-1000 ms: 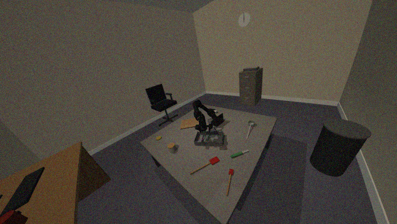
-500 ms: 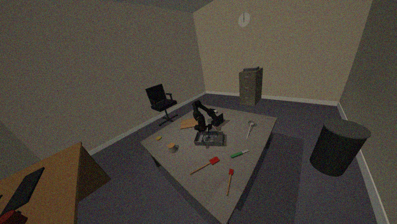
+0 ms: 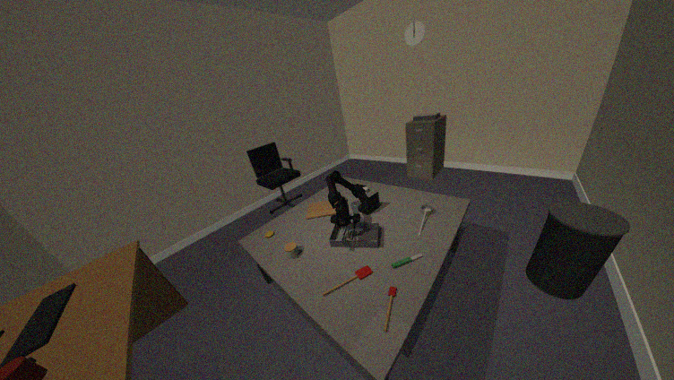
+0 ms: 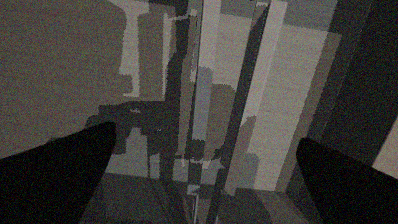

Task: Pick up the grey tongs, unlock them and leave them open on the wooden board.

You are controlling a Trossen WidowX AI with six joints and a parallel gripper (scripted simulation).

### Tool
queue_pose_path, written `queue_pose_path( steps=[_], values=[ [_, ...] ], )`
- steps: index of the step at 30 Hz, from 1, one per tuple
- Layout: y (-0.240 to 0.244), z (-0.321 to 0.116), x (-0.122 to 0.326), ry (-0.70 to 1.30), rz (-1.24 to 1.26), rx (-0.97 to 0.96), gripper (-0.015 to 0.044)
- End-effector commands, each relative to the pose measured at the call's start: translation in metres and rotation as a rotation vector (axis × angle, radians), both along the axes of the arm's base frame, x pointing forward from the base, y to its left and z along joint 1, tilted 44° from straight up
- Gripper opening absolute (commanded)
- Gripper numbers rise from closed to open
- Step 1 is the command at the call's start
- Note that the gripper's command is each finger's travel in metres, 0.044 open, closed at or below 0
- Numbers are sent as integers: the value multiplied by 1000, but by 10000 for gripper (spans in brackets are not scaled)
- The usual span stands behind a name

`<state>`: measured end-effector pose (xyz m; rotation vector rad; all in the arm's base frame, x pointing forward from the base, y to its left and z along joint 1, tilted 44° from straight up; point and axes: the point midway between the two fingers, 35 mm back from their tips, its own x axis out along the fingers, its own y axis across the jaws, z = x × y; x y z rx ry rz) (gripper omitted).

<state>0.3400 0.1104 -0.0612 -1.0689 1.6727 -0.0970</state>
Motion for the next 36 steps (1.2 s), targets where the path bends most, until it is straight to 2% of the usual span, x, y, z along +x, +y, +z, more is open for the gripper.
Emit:
queue_pose_path(
  steps=[1,29,36],
  values=[
    [-9,-8,-2,12,2,-9,440],
    [-34,-32,-4,12,2,-12,440],
    [-31,-30,-2,2,-2,-5,256]
  ],
)
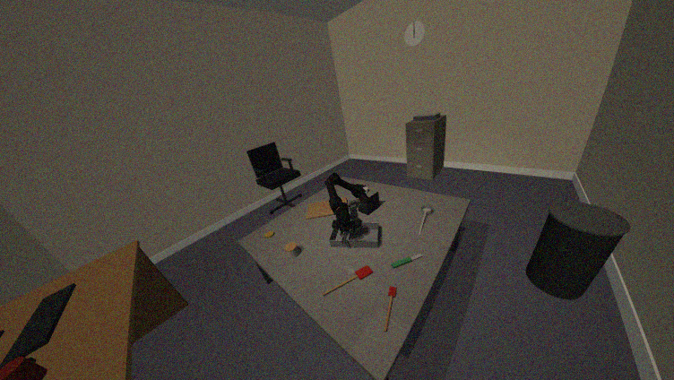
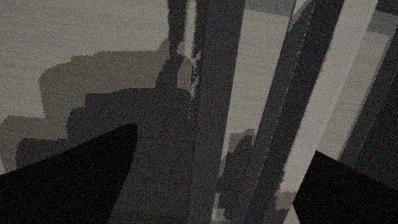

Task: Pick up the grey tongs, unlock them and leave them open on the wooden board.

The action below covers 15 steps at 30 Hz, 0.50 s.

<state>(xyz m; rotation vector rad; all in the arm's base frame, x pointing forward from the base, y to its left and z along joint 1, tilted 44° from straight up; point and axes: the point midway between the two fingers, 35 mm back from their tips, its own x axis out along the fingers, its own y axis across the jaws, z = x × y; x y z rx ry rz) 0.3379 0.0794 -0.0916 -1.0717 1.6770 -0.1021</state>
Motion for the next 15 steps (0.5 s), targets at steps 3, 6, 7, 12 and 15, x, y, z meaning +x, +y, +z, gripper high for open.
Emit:
queue_pose_path(
  steps=[3,6,7,12,15],
  values=[
    [0,0,0,0,0,1,177],
    [0,0,0,0,0,1,99],
    [0,0,0,0,0,1,92],
    [0,0,0,0,0,1,59],
    [0,0,0,0,0,1,39]
  ],
)
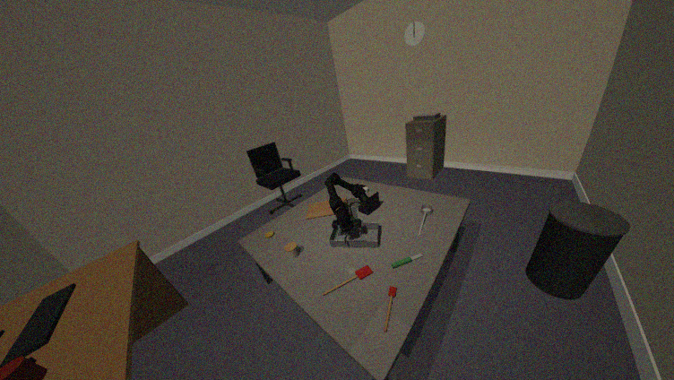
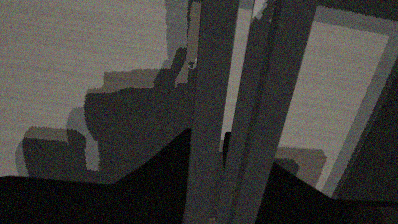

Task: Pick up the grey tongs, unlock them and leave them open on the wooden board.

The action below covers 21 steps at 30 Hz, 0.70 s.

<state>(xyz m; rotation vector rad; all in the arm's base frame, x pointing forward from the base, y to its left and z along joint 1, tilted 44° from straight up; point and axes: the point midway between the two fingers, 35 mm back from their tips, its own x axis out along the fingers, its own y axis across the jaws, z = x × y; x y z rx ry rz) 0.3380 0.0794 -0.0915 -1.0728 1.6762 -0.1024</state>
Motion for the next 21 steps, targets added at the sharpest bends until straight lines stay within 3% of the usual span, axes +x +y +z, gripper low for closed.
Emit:
queue_pose_path(
  steps=[1,4,10,21],
  values=[
    [0,0,0,0,-1,1,32],
    [0,0,0,0,-1,1,12],
    [2,2,1,0,-1,1,-145],
    [88,90,1,12,4,0,-150]
  ],
)
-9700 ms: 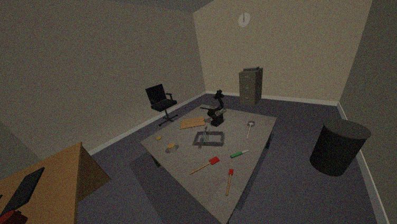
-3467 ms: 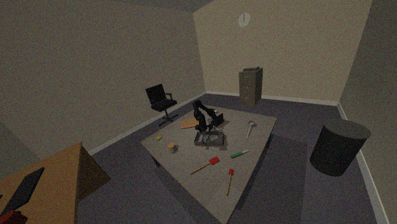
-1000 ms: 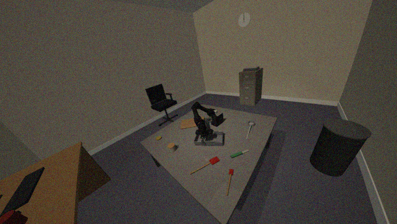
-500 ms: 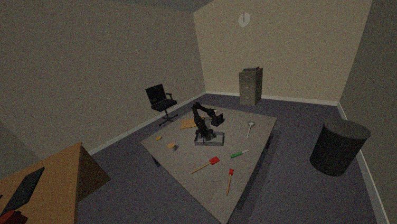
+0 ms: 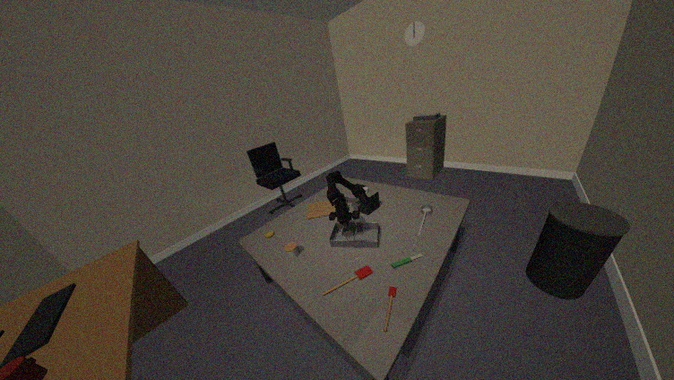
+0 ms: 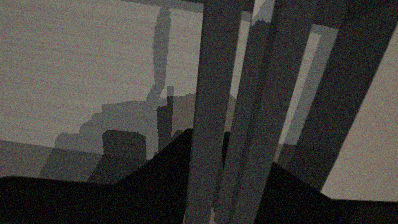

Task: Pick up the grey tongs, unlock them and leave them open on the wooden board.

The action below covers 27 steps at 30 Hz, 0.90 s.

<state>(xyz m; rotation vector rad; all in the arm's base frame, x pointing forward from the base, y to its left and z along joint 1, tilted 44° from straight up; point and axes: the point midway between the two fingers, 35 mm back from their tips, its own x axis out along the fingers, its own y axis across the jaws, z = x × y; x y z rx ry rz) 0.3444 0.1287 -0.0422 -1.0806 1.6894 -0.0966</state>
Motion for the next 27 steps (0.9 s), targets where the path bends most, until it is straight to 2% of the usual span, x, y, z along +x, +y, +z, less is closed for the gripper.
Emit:
queue_pose_path(
  steps=[1,16,27],
  values=[
    [40,43,-6,-3,2,3,-150],
    [35,43,-6,13,16,-3,-150],
    [2,81,6,183,198,9,-150]
  ],
)
